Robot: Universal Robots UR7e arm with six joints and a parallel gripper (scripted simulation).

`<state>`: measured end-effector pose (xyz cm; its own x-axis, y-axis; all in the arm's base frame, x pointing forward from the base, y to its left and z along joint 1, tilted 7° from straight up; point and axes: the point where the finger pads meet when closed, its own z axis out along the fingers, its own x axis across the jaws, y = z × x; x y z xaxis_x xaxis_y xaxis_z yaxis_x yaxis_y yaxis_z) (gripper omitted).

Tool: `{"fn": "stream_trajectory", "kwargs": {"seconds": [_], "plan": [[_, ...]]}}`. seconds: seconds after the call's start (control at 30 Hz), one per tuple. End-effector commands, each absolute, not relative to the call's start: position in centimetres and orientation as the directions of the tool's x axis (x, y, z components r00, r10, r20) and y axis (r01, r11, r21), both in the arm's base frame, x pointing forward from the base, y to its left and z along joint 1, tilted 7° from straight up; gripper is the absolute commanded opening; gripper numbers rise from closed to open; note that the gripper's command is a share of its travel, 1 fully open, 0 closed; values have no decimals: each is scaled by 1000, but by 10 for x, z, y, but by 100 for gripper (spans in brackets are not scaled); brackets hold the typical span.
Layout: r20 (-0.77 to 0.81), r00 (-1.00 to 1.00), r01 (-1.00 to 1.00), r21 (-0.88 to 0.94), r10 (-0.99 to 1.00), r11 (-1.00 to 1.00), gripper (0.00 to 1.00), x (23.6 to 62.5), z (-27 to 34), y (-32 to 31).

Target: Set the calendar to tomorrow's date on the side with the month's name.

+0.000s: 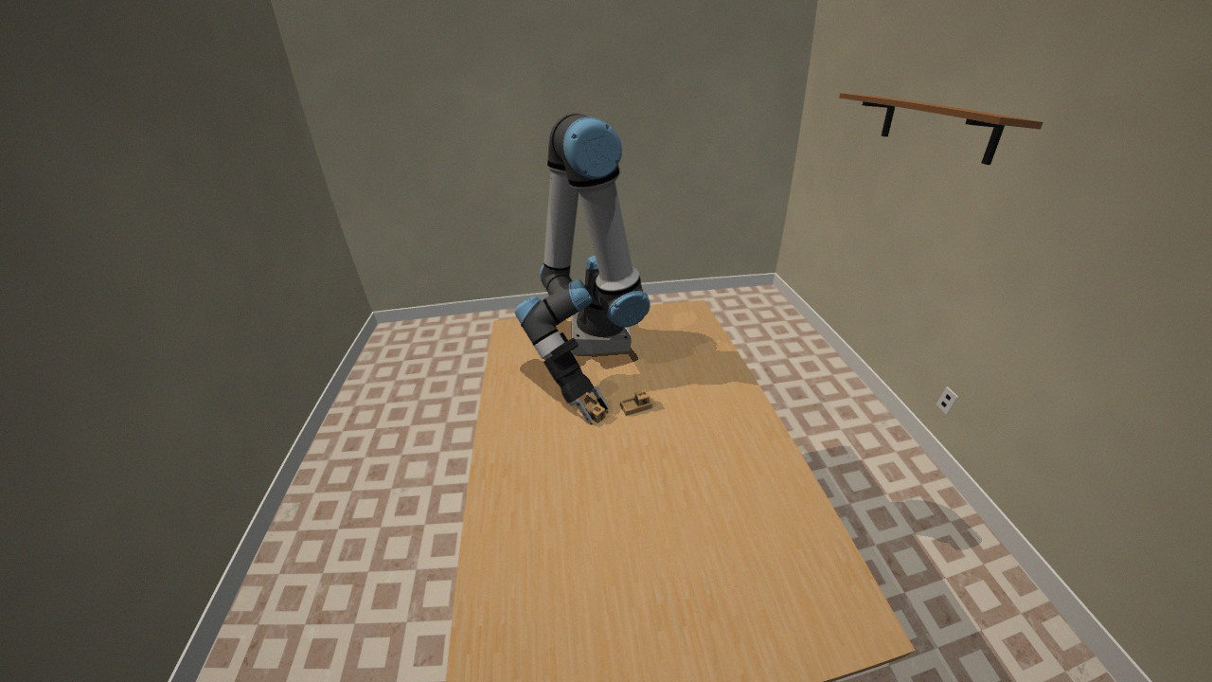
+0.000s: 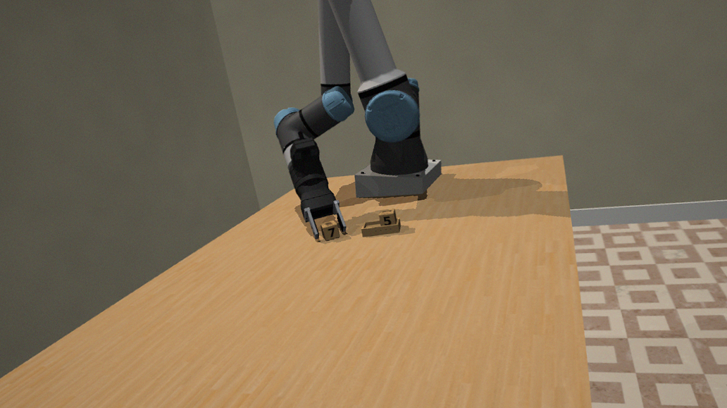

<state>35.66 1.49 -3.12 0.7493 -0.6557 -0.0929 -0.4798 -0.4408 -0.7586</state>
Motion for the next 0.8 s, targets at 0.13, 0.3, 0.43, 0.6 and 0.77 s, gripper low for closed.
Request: {"fn": "stream_trajectory", "kwargs": {"seconds": [0.13, 0.3, 0.43, 0.6, 0.77], "plan": [[-92, 749, -479, -759, -656, -441, 100, 357, -31, 15], [-92, 749, -479, -759, -656, -441, 100, 357, -31, 15], [-92, 749, -479, -759, -656, -441, 100, 357, -30, 15], [-92, 749, -479, -759, -656, -441, 100, 357, -28, 14], [-92, 749, -479, -759, -656, -441, 100, 357, -22, 14]]}}
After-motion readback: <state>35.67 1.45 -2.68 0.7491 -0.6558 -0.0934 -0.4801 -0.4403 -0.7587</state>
